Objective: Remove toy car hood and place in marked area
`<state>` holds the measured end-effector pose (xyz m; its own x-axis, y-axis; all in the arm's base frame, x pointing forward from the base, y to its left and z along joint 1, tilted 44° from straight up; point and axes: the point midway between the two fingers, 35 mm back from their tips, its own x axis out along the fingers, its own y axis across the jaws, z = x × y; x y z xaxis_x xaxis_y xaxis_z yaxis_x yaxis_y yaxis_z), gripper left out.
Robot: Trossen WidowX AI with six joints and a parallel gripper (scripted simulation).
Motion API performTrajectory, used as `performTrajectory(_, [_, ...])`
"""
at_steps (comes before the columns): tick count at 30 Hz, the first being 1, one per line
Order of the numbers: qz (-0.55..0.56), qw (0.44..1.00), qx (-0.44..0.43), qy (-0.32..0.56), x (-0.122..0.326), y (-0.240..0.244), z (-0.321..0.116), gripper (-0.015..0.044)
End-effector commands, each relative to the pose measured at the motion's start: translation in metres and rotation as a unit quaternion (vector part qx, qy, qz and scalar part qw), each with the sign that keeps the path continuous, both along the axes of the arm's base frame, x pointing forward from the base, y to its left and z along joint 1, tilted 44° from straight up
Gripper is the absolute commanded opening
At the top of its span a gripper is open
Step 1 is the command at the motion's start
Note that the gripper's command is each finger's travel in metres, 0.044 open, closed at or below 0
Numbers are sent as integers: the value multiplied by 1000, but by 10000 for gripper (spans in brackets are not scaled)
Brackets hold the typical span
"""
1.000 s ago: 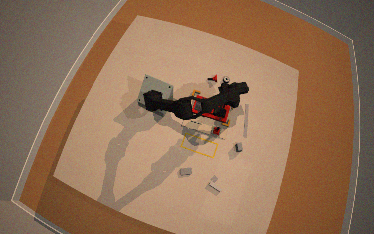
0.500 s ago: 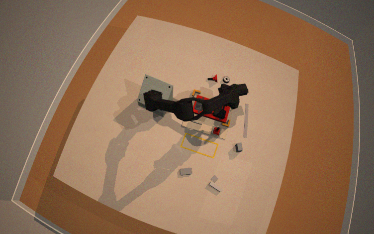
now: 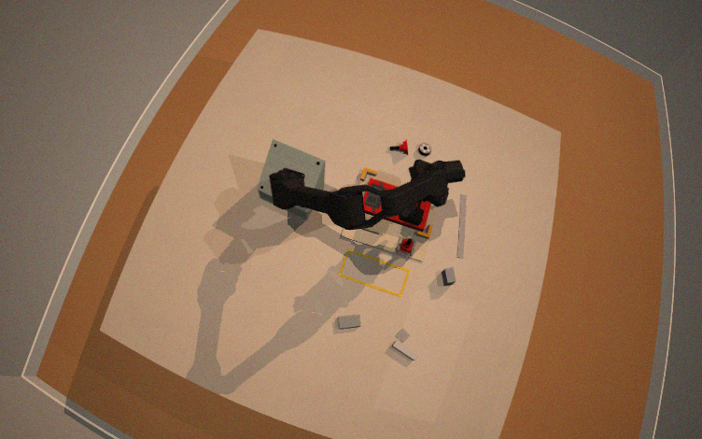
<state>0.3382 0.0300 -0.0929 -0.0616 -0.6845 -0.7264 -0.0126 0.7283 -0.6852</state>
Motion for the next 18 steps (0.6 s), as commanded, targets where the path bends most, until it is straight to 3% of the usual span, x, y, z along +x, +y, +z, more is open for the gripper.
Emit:
performTrajectory(1, [2,1000,-2,1,-1,-3,-2,440])
performTrajectory(18, [2,1000,-2,1,-1,-8,-7,440])
